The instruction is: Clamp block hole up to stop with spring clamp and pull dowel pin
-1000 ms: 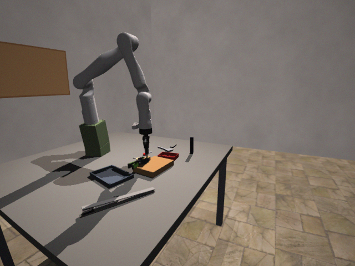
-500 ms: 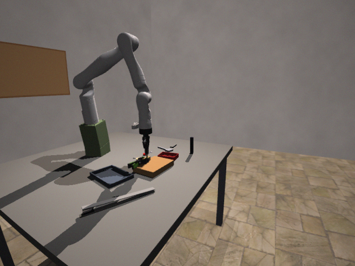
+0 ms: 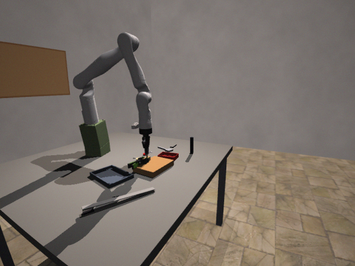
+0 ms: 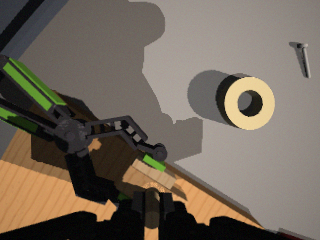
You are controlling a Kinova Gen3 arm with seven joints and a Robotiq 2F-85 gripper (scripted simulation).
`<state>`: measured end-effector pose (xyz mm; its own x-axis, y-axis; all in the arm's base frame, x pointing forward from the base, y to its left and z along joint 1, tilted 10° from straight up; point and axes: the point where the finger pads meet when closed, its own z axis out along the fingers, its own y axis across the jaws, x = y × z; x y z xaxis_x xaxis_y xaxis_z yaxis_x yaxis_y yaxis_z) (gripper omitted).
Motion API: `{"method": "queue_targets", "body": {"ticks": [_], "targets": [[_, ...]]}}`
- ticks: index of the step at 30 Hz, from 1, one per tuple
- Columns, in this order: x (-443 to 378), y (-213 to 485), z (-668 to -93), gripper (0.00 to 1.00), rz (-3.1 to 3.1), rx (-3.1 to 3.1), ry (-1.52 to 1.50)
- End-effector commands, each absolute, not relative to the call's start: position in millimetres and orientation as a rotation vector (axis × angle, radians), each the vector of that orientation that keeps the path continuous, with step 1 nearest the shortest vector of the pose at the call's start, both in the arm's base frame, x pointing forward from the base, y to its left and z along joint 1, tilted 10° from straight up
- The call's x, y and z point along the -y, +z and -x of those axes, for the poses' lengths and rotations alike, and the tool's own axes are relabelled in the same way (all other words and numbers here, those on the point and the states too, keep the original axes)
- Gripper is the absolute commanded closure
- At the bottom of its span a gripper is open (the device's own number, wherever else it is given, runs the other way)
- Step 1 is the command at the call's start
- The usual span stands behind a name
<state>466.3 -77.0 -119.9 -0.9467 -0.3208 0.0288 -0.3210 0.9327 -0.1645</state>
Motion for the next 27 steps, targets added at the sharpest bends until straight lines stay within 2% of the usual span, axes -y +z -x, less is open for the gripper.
{"method": "queue_targets", "body": {"ticks": [1, 27], "targets": [[76.8, -119.1, -467.1, 0.9, -0.492, 3.093, 0.264], [76.8, -119.0, -467.1, 0.9, -0.356, 3.119, 0.264]]}}
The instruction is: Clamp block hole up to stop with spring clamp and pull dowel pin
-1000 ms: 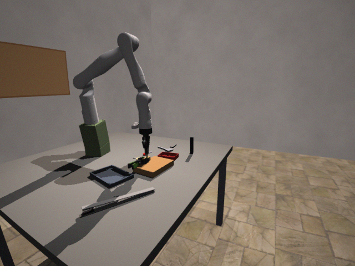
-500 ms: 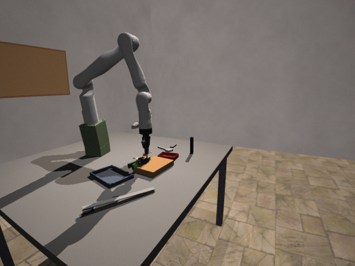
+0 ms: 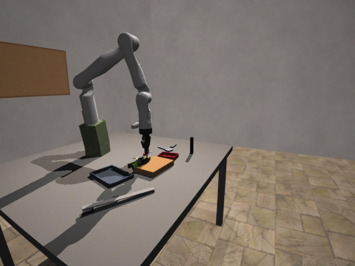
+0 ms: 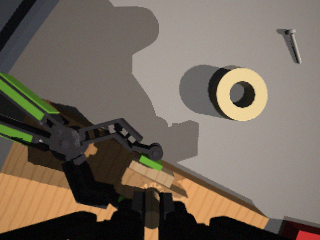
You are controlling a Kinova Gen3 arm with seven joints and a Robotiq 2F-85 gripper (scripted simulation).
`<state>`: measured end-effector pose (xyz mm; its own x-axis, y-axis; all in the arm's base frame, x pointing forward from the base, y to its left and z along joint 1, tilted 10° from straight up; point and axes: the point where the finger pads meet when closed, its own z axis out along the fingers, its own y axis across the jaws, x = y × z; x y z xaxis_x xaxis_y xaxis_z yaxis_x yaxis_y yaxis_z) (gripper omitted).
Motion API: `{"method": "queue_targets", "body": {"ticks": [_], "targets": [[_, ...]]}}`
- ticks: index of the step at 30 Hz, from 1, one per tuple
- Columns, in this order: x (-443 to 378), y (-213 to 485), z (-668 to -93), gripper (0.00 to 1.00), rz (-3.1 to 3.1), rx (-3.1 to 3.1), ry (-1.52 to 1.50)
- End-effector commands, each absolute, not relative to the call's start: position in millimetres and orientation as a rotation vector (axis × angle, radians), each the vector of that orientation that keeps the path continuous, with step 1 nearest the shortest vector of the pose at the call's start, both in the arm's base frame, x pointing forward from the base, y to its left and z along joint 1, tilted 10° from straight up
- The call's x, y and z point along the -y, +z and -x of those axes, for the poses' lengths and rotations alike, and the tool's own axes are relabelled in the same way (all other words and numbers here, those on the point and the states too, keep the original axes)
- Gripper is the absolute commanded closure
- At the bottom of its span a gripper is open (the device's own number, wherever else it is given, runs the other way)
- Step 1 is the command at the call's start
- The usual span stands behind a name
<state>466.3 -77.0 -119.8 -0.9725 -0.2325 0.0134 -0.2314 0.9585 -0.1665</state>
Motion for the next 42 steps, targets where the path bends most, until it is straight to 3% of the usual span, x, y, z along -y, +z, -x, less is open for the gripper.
{"method": "queue_targets", "body": {"ticks": [1, 42], "targets": [[76.8, -119.0, -467.1, 0.9, 0.354, -3.102, -0.263], [76.8, -118.9, -467.0, 0.9, 0.196, -3.107, -0.261]]}}
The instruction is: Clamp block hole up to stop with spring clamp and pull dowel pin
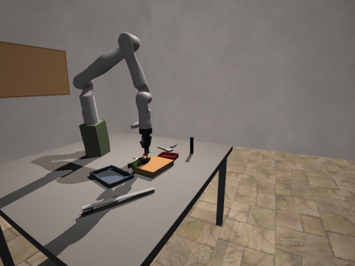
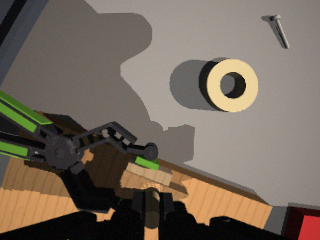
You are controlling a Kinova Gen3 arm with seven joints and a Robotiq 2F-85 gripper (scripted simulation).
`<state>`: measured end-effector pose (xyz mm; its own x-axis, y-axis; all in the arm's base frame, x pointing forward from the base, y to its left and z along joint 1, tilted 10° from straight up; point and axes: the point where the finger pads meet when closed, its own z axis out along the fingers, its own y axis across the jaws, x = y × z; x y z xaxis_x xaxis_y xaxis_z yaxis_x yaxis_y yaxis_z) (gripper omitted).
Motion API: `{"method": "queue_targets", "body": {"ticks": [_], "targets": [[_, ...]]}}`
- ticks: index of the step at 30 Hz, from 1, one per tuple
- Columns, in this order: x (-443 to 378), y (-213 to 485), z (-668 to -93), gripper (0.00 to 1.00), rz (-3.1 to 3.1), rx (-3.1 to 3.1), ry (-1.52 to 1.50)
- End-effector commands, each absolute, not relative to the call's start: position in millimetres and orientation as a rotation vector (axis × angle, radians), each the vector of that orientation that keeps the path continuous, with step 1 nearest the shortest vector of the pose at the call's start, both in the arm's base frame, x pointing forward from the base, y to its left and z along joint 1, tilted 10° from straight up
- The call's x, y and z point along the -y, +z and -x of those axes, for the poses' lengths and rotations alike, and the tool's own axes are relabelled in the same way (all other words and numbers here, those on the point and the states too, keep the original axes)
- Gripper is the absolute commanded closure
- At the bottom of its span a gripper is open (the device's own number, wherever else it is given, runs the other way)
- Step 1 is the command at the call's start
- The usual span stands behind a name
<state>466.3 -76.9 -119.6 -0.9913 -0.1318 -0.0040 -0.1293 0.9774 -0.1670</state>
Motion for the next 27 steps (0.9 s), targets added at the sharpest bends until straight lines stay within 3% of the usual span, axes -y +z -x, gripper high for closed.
{"method": "queue_targets", "body": {"ticks": [1, 27], "targets": [[76.8, -118.9, -467.0, 0.9, 0.193, -3.107, -0.261], [76.8, -118.8, -467.1, 0.9, 0.121, -3.107, -0.26]]}}
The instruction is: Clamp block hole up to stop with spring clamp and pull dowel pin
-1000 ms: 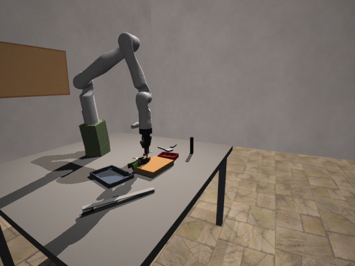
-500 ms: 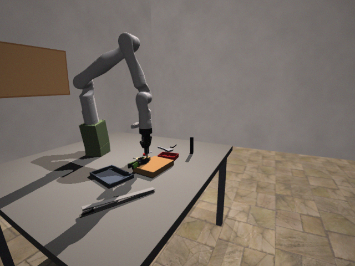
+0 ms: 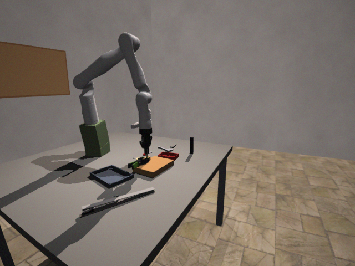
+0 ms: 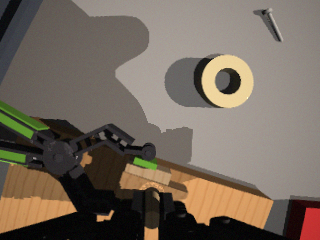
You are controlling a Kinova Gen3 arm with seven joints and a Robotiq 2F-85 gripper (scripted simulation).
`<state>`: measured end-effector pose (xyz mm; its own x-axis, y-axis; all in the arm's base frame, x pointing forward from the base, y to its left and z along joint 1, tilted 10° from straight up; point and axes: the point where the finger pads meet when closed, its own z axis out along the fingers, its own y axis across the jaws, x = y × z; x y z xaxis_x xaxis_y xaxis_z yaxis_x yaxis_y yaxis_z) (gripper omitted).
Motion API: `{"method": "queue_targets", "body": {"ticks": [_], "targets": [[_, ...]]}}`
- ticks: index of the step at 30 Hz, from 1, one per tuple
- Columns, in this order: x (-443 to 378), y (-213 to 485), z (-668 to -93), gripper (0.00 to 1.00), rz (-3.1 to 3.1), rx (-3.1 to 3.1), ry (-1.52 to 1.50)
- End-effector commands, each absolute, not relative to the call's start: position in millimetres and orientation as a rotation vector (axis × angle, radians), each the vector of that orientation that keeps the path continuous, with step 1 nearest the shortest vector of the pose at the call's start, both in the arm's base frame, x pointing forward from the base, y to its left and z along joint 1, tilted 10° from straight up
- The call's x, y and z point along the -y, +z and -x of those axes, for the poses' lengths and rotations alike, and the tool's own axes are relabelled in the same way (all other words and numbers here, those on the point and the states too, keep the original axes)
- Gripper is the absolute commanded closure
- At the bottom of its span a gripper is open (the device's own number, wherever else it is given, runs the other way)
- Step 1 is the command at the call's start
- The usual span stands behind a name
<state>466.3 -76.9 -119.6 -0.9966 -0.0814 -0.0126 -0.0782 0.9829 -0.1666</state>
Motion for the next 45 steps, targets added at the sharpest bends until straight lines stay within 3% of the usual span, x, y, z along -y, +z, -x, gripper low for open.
{"method": "queue_targets", "body": {"ticks": [1, 45], "targets": [[76.8, -118.8, -467.1, 0.9, 0.121, -3.107, -0.26], [76.7, -118.8, -467.0, 0.9, 0.04, -3.105, -0.259]]}}
